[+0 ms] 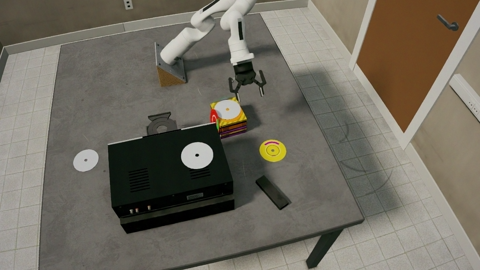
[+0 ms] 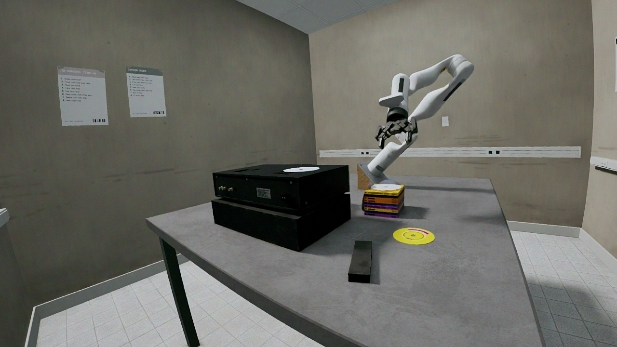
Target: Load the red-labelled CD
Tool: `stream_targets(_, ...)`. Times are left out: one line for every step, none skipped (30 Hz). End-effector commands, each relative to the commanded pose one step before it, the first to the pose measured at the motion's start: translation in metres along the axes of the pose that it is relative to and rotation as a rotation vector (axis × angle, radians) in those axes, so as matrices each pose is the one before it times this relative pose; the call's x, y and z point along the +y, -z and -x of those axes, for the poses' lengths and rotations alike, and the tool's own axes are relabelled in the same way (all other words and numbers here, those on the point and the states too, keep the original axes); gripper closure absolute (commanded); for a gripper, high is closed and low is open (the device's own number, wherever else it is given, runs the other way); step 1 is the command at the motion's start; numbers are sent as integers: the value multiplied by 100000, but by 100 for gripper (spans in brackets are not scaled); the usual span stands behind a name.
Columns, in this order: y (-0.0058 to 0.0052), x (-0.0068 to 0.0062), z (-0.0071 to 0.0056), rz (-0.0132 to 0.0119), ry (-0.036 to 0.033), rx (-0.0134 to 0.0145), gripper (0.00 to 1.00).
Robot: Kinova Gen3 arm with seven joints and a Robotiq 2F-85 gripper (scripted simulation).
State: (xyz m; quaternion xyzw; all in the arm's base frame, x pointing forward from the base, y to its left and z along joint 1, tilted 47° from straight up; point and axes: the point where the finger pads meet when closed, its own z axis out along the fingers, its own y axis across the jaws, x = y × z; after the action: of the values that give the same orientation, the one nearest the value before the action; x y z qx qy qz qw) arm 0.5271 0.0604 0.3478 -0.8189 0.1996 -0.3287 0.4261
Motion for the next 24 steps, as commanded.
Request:
stream_targets(52,-7,-87,-13,13,197,0)
stream_targets(0,0,0,0,0,0,0)
stream_targets(0,0,0,0,0,0,0)
stream_targets(0,0,0,0,0,0,0)
stream_targets(0,0,0,0,0,0,0)
stream_targets(0,0,0,0,0,0,0)
stream_targets(0,0,0,0,0,0,0)
stream_targets(0,0,0,0,0,0,0)
stream_targets(0,0,0,0,0,0,0)
stream_targets(0,0,0,0,0,0,0)
stream_targets(0,0,0,0,0,0,0)
stream_targets(0,0,0,0,0,0,0)
stream_targets(0,0,0,0,0,0,0)
stream_targets(0,0,0,0,0,0,0)
stream_targets(0,0,0,0,0,0,0)
stream_targets(0,0,0,0,0,0,0)
stream_targets(0,0,0,0,0,0,0)
stream_targets(-1,1,1,-1,6,-10,0)
stream_targets(-7,5,5,-5,44,-67,0)
stream_targets(-18,12,13,-13,112,-173,0)
stream_targets(-32,23,24,-23,206,-319,0)
stream_targets(-49,36,39,-34,319,-499,0)
stream_targets(-68,54,56,-45,445,-705,0)
stream_targets(-87,75,75,-54,578,-933,0)
